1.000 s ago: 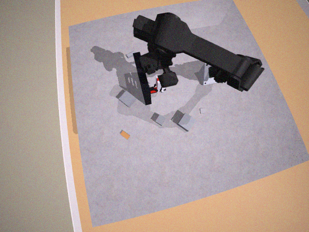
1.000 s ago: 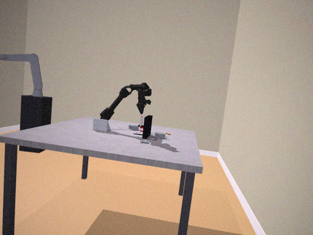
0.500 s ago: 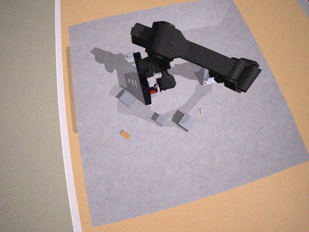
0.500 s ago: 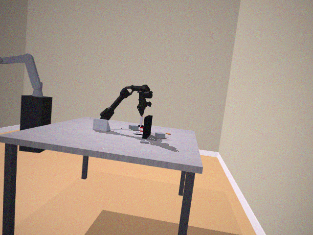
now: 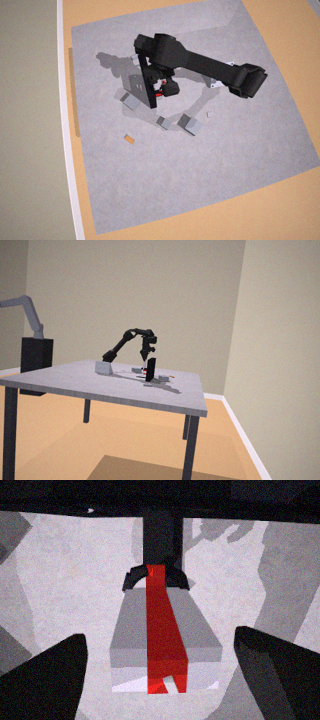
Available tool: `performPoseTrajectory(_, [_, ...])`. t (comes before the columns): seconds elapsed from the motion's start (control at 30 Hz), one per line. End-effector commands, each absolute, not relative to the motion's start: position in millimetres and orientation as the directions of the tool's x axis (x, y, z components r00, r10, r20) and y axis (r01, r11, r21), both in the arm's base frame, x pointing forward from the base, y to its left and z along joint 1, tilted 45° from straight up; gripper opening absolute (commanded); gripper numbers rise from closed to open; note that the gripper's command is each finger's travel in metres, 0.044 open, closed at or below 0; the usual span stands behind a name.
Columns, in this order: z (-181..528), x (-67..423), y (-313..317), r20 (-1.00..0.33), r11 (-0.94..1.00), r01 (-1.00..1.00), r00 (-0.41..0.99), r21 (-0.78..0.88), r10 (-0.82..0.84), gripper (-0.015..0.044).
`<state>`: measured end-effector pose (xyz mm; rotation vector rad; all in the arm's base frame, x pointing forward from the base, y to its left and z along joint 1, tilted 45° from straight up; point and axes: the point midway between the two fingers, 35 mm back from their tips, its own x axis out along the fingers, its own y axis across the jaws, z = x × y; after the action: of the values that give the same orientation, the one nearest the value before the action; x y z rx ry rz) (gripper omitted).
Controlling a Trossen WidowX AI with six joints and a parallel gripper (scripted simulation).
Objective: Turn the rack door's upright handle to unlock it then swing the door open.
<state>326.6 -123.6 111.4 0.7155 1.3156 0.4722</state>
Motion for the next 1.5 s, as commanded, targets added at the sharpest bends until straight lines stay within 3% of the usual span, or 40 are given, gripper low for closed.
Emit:
performPoseTrajectory(0.0, [105.6,327.3,-118.4,-0.705,0.703,0.091,0.192,0.705,0.682,0.0293])
performPoseTrajectory(0.47, [91.7,330.5,-104.0,-0.717,0.709,0.109,0.156,0.697,0.68,0.0293])
performPoseTrajectory(0.7, [91.7,330.5,-104.0,-0.717,0.709,0.109,0.156,0.697,0.68,0.011])
performPoseTrajectory(1.13, [91.7,330.5,-104.0,-0.717,0.709,0.109,0.156,0.697,0.68,0.0023])
performPoseTrajectory(1.27, [91.7,330.5,-104.0,-0.717,0.711,0.101,0.156,0.696,0.68,0.0021])
performPoseTrajectory(1.47, [91.7,330.5,-104.0,-0.717,0.733,-0.157,0.156,0.662,0.68,0.0021])
